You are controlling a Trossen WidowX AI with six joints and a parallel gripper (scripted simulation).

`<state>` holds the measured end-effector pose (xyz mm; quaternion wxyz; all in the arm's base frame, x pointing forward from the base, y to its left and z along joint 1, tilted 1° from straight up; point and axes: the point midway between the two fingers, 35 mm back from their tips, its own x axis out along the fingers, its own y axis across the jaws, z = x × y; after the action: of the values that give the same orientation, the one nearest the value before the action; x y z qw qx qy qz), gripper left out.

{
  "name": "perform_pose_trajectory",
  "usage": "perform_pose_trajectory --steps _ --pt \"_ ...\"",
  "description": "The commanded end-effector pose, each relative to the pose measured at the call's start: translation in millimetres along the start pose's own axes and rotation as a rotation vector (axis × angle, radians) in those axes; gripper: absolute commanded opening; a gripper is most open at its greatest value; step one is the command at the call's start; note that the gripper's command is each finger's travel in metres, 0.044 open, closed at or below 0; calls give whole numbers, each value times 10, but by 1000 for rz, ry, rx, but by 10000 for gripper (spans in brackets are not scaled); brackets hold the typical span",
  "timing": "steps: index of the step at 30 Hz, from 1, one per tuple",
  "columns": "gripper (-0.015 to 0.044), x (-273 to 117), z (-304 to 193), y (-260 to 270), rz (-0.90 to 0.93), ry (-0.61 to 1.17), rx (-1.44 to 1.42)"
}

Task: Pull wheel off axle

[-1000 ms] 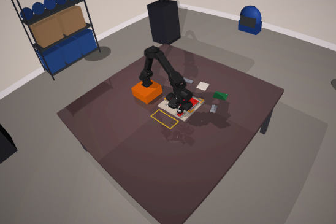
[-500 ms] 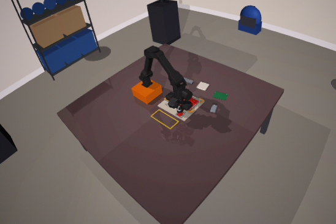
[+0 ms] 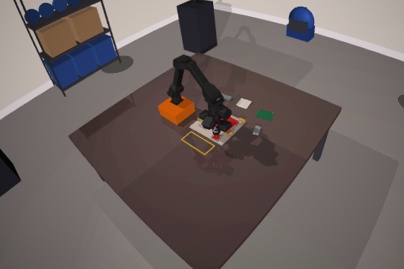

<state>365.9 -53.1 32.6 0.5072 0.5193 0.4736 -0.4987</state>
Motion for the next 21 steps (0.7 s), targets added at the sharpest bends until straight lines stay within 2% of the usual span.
perform_pose_trajectory --steps 1,21 --pt "0 -46 2 12 8 0 -1" --pt "0 -112 3 11 7 1 -1"
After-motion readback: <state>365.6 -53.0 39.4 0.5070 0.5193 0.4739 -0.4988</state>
